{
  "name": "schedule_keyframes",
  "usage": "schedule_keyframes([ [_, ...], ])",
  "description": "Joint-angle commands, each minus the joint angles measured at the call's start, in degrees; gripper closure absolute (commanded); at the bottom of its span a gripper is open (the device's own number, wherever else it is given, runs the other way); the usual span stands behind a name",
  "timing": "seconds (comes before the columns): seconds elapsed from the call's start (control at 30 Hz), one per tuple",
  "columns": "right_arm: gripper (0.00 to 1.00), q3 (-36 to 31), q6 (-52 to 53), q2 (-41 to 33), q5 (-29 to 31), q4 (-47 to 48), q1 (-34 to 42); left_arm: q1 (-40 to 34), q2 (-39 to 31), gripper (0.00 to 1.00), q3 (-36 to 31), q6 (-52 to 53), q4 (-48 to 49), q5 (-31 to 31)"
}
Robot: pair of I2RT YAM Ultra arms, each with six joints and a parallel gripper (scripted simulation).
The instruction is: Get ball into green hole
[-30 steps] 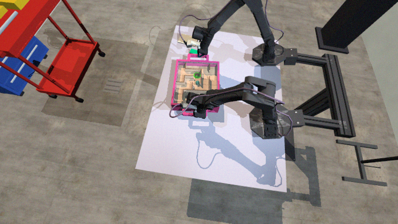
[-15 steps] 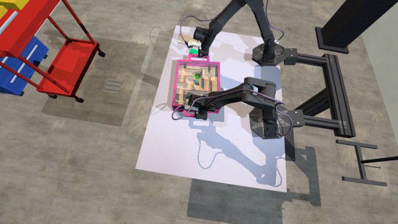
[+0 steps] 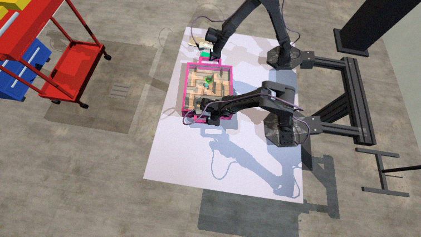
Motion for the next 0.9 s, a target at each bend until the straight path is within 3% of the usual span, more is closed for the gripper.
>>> schedule_keyframes([
  [0.0,1.0,2.5,0.3,-3.6,-1.7,5.7,1.3,-2.1,-3.7,1.0,2.7,0.5,4.4,0.3],
  [0.07,1.0,4.5,1.3,-3.5,1.9,0.4,2.2,-1.4,0.6,1.0,4.0,0.9,2.8,3.9],
  [0.17,1.0,6.3,1.2,-0.3,-1.4,-0.9,2.0,-1.6,-1.3,1.0,5.9,-0.5,-2.9,0.1],
  [0.23,1.0,7.9,2.0,-1.7,2.6,-4.9,2.7,1.1,1.5,1.0,6.9,1.0,-1.6,4.7],
  [0.37,1.0,8.6,2.6,-3.4,5.1,-4.2,3.8,1.5,0.1,1.0,6.4,1.8,2.2,7.1],
  [0.6,1.0,9.3,1.9,-3.5,2.2,-3.9,3.6,0.2,-1.0,1.0,6.8,0.1,0.6,5.4],
  [0.63,1.0,9.4,0.9,-3.2,0.4,-3.7,3.1,-0.4,-1.0,1.0,7.4,-0.6,-1.2,2.0],
  [0.77,1.0,3.3,-0.2,-2.8,-1.7,3.3,1.3,-1.7,-1.9,1.0,2.2,-1.1,2.5,-0.9],
  [0.8,1.0,5.9,0.1,-2.3,-2.6,0.8,0.9,-2.1,-1.9,1.0,5.4,-1.5,-1.5,-1.5],
  [0.87,1.0,1.5,0.0,-1.9,-3.7,4.3,0.7,-2.8,-3.2,1.0,4.7,-1.6,1.4,-2.8],
])
